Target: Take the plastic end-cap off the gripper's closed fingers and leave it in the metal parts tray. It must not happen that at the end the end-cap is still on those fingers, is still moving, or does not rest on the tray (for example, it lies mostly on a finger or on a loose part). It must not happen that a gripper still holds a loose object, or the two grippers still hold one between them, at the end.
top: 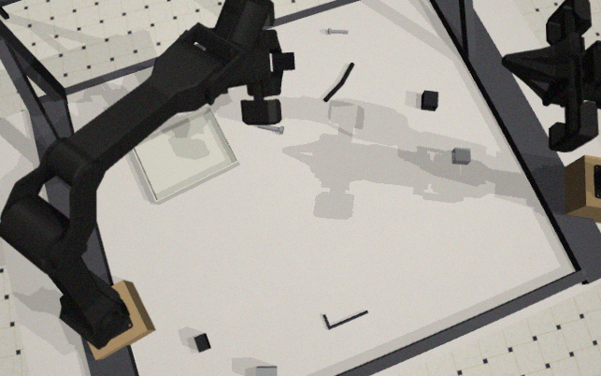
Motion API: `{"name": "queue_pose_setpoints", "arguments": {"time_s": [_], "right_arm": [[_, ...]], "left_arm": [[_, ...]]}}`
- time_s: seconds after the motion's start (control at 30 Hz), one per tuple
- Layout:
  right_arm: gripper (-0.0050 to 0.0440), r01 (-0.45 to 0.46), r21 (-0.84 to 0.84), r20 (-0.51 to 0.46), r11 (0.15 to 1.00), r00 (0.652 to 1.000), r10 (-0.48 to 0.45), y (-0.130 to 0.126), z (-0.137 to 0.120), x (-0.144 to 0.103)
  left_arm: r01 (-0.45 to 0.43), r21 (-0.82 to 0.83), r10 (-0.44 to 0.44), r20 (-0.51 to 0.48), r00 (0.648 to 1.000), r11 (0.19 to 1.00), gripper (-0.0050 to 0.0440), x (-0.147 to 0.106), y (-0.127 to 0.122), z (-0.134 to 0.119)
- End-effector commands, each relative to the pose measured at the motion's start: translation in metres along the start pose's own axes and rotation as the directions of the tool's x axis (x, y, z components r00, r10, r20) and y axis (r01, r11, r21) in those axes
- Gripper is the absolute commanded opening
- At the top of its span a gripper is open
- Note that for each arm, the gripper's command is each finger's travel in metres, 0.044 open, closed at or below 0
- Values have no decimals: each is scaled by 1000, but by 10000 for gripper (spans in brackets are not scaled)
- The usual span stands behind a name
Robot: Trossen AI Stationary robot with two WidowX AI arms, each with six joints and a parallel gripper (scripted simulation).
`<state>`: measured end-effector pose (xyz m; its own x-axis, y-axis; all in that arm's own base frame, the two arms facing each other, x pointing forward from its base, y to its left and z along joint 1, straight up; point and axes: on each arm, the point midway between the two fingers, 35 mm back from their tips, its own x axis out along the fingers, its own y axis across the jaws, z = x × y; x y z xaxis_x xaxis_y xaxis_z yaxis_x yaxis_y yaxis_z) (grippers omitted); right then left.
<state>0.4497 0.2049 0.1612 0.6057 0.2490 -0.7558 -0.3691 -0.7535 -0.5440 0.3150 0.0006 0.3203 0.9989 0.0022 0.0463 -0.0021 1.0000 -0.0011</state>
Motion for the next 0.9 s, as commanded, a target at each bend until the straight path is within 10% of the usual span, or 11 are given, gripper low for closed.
{"name": "queue_pose_setpoints", "arguments": {"time_s": [0.0,0.87], "right_arm": [[0,7,-21,-1,1000,1000,-7,-4,6,-14],[0,-252,-322,225,913,916,332,76,155,-17]], "left_arm": [[-4,3,3,13,1000,1000,0,-1,1,5],[-4,3,3,13,1000,1000,0,-1,1,5]]}}
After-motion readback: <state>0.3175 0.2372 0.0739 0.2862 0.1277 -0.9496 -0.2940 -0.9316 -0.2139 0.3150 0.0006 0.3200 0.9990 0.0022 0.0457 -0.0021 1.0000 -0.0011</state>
